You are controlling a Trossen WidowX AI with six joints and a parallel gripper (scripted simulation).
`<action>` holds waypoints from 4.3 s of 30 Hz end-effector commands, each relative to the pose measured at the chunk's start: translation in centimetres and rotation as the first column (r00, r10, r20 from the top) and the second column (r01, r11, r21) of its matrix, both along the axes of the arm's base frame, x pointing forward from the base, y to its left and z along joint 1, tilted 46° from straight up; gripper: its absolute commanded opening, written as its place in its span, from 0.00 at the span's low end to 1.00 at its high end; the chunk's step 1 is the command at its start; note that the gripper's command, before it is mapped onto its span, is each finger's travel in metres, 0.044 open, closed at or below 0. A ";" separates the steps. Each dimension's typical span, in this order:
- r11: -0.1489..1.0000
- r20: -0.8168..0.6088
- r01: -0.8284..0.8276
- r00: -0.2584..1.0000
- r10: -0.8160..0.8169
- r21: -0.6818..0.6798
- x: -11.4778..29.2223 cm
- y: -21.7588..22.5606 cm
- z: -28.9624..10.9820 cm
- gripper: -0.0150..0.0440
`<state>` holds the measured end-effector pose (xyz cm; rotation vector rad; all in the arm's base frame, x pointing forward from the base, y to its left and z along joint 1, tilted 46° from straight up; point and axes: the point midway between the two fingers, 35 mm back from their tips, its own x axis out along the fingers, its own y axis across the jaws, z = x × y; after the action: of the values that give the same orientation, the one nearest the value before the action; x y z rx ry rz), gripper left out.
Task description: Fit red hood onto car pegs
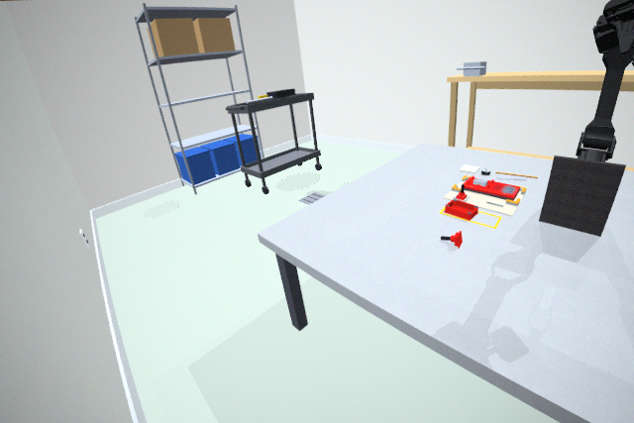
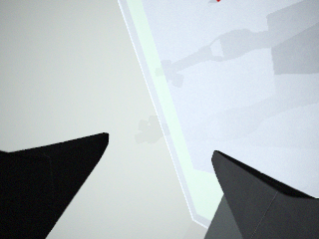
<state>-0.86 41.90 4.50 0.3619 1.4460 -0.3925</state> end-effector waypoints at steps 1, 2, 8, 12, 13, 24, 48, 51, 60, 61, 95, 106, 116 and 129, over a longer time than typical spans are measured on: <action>0.998 0.054 -0.030 0.998 0.033 -0.062 6.1 -1.0 -2.4 1.00; 0.996 0.062 -0.041 0.997 0.046 -0.079 7.4 -1.4 -2.9 1.00; 0.977 0.085 -0.094 0.990 0.112 -0.190 14.6 -4.4 -5.6 1.00; 0.956 0.091 -0.110 0.986 0.139 -0.271 19.7 -7.4 -7.5 1.00; 0.950 0.089 -0.115 0.985 0.146 -0.292 20.9 -8.3 -8.0 1.00; 0.836 -0.035 -0.186 0.980 0.197 -0.517 30.7 -20.9 -12.8 1.00; 0.686 -0.293 -0.340 0.937 0.190 -0.643 34.6 -36.0 -16.6 1.00; 0.686 -0.293 -0.340 0.937 0.190 -0.643 34.6 -36.1 -16.8 1.00; 0.686 -0.293 -0.341 0.937 0.191 -0.643 34.6 -36.6 -17.3 1.00; 0.686 -0.293 -0.341 0.937 0.191 -0.643 34.6 -36.7 -17.3 1.00; 0.686 -0.293 -0.341 0.937 0.190 -0.643 34.7 -38.6 -19.3 1.00; 0.685 -0.293 -0.341 0.937 0.190 -0.644 34.7 -39.2 -20.0 1.00; 0.685 -0.293 -0.340 0.937 0.190 -0.645 34.6 -39.8 -20.6 1.00; 0.684 -0.294 -0.340 0.937 0.189 -0.645 34.6 -40.2 -21.0 1.00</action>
<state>33.81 1.94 -16.42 -0.5063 1.4112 -0.7120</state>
